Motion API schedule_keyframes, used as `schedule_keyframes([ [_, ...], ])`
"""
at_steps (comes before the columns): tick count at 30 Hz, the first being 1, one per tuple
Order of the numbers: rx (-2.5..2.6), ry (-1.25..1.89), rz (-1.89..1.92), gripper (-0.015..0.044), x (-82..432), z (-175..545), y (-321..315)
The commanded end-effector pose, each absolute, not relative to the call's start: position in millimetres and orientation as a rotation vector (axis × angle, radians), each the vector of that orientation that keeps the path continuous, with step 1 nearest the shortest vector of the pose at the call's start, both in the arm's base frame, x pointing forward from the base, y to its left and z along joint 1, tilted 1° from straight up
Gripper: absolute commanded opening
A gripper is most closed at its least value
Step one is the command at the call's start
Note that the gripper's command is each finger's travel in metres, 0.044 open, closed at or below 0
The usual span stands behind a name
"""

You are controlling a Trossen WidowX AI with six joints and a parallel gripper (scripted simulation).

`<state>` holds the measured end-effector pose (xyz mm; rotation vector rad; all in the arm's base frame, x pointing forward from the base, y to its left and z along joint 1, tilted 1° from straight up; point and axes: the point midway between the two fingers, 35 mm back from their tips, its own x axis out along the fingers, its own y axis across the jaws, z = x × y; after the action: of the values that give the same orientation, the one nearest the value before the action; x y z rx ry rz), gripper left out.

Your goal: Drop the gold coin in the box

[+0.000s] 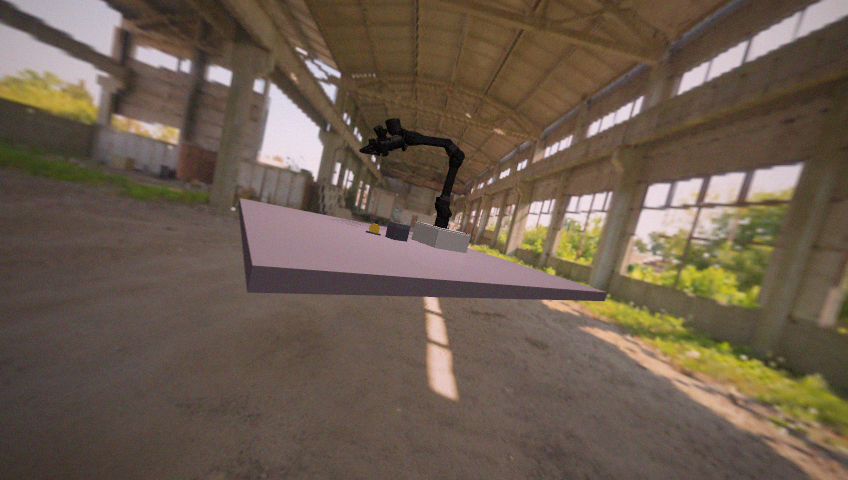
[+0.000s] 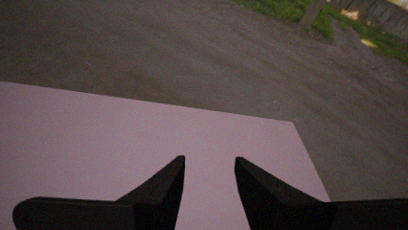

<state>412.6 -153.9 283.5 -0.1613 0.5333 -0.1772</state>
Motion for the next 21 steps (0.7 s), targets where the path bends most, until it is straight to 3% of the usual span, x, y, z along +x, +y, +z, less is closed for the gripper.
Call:
schedule_keyframes([
  [1,0.041,0.748,-0.187,0.0161,414.2,219.9,-139.1],
  [12,0.469,1.394,-0.419,0.0161,359.3,73.6,-74.3],
  [21,0.500,1.478,-0.476,0.0161,346.1,60.1,-61.9],
])
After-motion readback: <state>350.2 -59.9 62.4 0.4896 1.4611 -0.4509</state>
